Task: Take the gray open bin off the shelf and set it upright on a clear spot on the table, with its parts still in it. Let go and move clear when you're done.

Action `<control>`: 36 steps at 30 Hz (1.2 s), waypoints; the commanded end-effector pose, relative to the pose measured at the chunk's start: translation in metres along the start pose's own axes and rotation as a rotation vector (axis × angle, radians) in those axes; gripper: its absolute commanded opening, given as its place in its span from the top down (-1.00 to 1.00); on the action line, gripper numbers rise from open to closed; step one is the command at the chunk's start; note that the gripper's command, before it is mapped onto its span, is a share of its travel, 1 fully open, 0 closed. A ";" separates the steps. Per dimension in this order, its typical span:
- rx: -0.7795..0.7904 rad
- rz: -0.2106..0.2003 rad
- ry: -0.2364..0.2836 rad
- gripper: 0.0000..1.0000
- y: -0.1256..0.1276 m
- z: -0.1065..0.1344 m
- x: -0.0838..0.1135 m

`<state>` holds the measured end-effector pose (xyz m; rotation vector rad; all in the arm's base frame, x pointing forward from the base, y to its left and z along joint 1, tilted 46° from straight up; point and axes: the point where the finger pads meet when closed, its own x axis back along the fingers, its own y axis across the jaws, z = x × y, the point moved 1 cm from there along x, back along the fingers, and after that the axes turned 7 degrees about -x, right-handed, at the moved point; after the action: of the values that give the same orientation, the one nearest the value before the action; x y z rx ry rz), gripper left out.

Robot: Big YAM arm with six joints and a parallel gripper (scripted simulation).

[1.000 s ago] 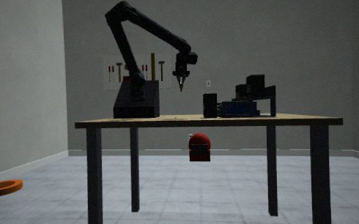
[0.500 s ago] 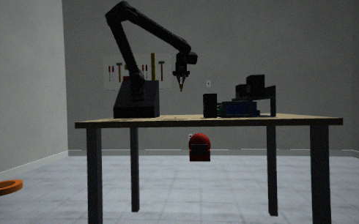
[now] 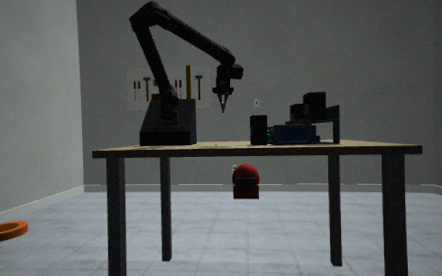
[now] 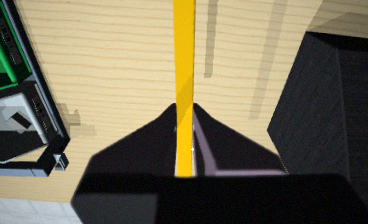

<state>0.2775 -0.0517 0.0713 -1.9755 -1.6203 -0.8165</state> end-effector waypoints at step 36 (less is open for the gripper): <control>-0.017 -0.057 0.022 1.00 0.021 0.003 -0.013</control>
<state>0.2678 -0.0747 0.0514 -1.9941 -1.6071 -0.8268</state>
